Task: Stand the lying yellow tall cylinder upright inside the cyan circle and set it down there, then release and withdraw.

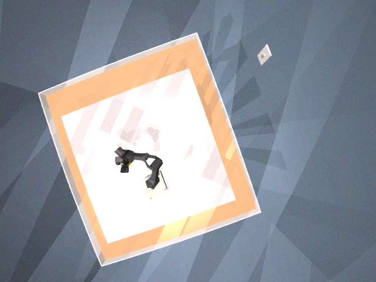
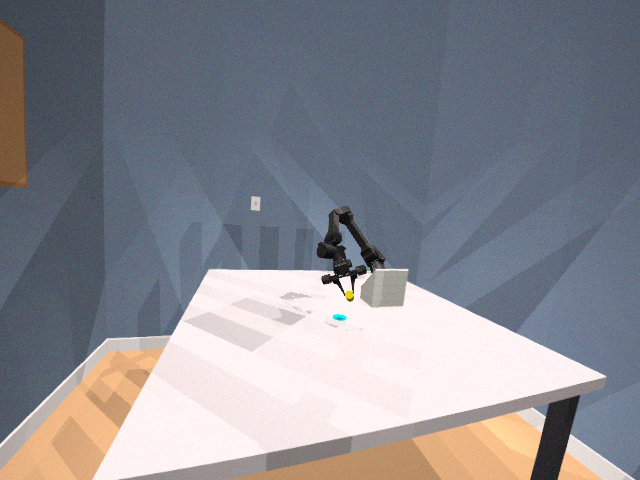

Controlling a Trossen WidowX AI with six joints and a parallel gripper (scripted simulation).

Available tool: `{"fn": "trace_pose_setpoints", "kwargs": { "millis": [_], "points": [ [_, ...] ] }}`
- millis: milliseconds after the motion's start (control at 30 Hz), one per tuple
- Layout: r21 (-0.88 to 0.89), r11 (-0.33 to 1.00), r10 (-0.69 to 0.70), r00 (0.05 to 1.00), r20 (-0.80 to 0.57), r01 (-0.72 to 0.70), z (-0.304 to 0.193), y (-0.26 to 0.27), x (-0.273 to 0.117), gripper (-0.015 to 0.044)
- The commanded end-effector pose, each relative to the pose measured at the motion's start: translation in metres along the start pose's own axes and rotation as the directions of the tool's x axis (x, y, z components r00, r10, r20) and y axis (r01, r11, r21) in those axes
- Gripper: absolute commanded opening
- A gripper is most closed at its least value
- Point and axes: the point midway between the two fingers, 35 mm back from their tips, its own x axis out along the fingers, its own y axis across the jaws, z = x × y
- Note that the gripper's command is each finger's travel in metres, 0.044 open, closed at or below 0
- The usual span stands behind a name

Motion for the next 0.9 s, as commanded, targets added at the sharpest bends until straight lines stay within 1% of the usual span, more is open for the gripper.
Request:
{"fn": "trace_pose_setpoints", "kwargs": {
  "millis": [0, 867],
  "points": [
    [-0.004, 1.000, 0.011, 0.999, 0.030, -0.010, -0.0005, 0.0003, 0.0004, 0.0105],
    [-0.033, 0.999, 0.045, 0.975, 0.216, -0.039, -0.0012, -0.0010, 0.0017, 0.0105]
  ]
}}
